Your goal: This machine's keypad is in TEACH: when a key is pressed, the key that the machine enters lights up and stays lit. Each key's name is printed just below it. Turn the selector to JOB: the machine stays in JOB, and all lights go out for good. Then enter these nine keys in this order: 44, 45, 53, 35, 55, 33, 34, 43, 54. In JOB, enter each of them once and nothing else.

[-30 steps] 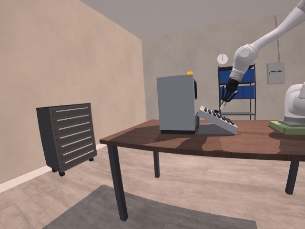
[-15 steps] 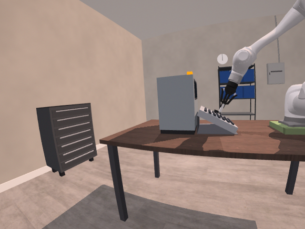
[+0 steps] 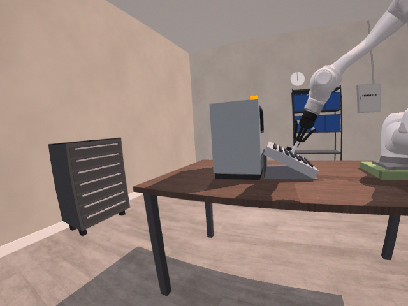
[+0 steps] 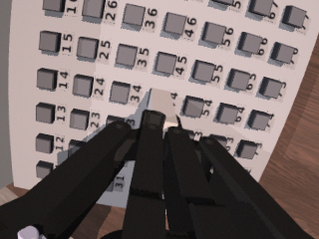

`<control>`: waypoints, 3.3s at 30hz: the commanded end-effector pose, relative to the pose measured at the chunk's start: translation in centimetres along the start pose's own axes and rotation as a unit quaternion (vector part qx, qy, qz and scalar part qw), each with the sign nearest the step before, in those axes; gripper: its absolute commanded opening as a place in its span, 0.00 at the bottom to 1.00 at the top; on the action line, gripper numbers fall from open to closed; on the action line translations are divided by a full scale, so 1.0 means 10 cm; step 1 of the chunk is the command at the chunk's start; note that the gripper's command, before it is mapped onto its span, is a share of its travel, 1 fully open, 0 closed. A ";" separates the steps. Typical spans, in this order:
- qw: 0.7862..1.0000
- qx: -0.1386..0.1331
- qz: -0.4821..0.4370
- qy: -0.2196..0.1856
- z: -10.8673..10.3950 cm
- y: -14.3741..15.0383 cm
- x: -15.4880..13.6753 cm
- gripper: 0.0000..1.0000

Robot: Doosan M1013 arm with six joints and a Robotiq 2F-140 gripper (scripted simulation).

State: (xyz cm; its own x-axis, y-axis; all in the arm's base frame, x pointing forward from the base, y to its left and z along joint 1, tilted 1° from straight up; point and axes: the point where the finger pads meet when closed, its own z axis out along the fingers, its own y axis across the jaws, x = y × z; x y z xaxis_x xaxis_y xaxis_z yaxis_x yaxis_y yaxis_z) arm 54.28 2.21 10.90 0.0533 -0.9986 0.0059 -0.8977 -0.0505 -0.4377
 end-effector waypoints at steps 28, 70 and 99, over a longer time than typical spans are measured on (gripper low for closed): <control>1.000 0.000 0.000 0.000 0.02 0.00 0.00 0.00; 1.000 0.000 0.000 0.000 0.15 0.00 0.00 0.00; 1.000 0.000 0.000 0.000 0.15 0.00 0.00 0.00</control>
State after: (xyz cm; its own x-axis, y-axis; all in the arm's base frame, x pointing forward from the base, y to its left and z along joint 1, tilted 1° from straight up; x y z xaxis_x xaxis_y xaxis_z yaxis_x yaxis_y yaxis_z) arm 54.91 2.25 9.56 0.0535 -0.9986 0.0058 -0.8979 -0.0506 -0.4372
